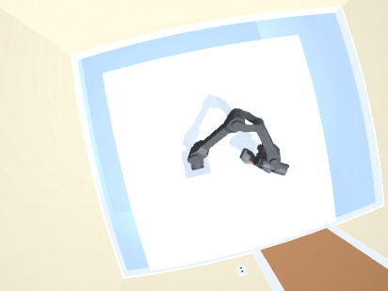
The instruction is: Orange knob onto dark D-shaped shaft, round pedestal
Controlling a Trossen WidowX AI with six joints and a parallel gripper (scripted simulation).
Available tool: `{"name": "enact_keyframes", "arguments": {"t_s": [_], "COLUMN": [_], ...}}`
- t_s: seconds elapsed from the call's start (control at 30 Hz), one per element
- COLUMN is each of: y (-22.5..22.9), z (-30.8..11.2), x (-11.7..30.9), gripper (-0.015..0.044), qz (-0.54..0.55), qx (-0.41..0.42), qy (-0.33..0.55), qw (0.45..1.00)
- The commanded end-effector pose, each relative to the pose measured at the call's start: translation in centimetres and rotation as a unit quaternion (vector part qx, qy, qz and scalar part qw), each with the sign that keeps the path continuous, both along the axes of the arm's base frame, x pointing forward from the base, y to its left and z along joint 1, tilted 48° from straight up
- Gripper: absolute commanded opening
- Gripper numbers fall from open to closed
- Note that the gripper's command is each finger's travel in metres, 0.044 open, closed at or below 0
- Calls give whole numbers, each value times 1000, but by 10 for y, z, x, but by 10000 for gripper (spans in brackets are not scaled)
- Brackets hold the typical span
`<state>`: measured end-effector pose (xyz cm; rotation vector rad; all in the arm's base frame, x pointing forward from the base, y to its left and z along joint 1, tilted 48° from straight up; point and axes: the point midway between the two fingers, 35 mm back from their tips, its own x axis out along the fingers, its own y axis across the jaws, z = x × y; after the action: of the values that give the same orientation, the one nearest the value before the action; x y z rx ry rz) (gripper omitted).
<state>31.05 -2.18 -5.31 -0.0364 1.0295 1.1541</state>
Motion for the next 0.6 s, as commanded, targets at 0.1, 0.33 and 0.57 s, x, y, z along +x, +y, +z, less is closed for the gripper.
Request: {"name": "enact_keyframes", "arguments": {"t_s": [0.1,0.33,0.57], "y": [1,1,1], "z": [0,0,0], "x": [1,1,1], "gripper": [0,0,0], "qz": [-9,-9,-15], "qx": [2,2,2], "qy": [6,6,13], "qw": [1000,1000,1000]}}
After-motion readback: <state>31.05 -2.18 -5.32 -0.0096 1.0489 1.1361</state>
